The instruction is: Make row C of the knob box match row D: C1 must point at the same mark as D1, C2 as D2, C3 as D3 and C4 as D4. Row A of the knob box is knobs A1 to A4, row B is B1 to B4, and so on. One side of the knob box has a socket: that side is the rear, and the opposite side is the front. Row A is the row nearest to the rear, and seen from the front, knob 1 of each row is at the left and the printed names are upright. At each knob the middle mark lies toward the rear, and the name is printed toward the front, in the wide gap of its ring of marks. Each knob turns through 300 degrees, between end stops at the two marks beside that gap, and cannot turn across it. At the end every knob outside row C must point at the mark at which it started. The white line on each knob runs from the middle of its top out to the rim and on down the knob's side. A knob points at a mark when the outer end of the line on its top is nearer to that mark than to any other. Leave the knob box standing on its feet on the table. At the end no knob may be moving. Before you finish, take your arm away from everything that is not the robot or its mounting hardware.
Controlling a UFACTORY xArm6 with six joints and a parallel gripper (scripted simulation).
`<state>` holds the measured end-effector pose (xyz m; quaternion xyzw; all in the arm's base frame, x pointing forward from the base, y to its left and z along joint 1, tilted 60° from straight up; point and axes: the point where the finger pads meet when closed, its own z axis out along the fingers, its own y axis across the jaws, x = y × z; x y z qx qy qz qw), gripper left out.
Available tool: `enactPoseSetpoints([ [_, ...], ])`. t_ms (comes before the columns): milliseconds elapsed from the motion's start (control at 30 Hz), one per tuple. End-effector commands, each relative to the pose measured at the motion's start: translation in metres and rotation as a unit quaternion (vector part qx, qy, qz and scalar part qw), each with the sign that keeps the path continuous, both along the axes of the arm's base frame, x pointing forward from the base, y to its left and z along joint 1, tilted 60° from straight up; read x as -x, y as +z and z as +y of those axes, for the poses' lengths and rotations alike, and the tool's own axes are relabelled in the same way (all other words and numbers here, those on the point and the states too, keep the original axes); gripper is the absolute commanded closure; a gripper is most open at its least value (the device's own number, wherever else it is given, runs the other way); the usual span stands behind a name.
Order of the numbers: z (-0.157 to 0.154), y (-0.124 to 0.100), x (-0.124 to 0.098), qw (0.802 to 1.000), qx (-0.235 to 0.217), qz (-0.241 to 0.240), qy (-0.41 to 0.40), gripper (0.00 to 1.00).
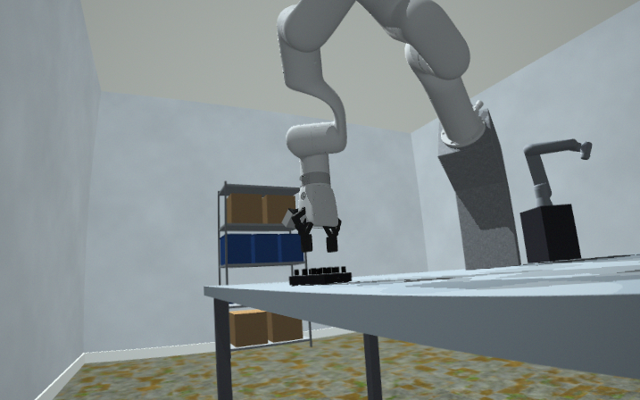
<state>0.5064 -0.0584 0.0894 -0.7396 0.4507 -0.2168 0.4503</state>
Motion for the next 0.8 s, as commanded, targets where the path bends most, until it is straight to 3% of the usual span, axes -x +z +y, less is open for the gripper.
enactPoseSetpoints([
  [0, 0.004, 0.001, 0.003, 1.000, 0.000, 0.000, -0.001, 0.00],
  [767, 0.038, 0.002, 0.024, 1.000, 0.000, 0.000, 0.000, 0.00],
])
